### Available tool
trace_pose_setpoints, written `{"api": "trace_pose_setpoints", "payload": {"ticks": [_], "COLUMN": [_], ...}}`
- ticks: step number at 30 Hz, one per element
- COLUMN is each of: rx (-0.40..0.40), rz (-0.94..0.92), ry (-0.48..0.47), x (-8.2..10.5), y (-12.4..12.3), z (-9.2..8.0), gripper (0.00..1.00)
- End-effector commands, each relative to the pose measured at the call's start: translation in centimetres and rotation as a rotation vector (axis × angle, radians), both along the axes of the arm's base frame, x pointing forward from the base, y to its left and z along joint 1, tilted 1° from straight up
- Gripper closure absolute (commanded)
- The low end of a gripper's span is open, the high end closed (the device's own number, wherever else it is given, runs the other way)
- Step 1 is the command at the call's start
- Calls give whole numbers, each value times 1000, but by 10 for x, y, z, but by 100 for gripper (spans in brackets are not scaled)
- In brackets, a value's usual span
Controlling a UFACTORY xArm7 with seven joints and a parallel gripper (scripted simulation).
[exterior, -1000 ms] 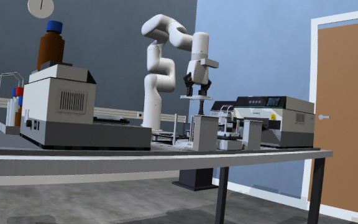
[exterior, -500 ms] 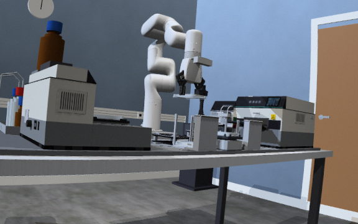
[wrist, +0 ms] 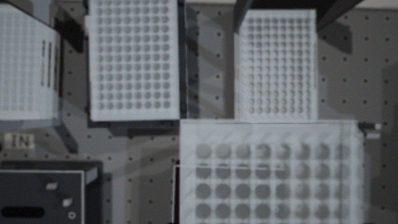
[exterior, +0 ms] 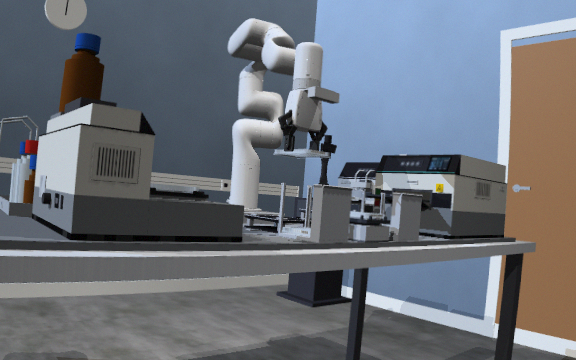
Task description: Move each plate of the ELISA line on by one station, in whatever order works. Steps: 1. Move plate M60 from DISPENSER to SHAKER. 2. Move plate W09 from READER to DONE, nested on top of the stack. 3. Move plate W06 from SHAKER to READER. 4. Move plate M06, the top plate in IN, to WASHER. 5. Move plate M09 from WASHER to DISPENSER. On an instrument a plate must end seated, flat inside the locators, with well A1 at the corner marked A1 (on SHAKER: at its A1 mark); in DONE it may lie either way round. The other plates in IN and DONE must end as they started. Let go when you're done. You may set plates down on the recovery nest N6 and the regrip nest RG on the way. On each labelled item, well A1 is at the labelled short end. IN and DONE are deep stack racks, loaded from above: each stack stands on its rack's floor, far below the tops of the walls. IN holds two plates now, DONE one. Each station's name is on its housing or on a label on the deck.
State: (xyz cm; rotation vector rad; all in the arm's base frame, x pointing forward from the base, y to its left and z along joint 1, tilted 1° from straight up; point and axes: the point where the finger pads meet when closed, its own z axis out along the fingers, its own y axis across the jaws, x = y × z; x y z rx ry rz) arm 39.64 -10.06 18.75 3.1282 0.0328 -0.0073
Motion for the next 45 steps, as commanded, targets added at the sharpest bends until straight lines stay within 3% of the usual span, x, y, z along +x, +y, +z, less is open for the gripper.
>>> {"api": "trace_pose_setpoints", "payload": {"ticks": [1,45], "rx": [-1,-1], "rz": [0,9], "ry": [-3,-4], "x": [10,123], "y": [-12,-52], "z": [2,2], "gripper": [100,100]}}
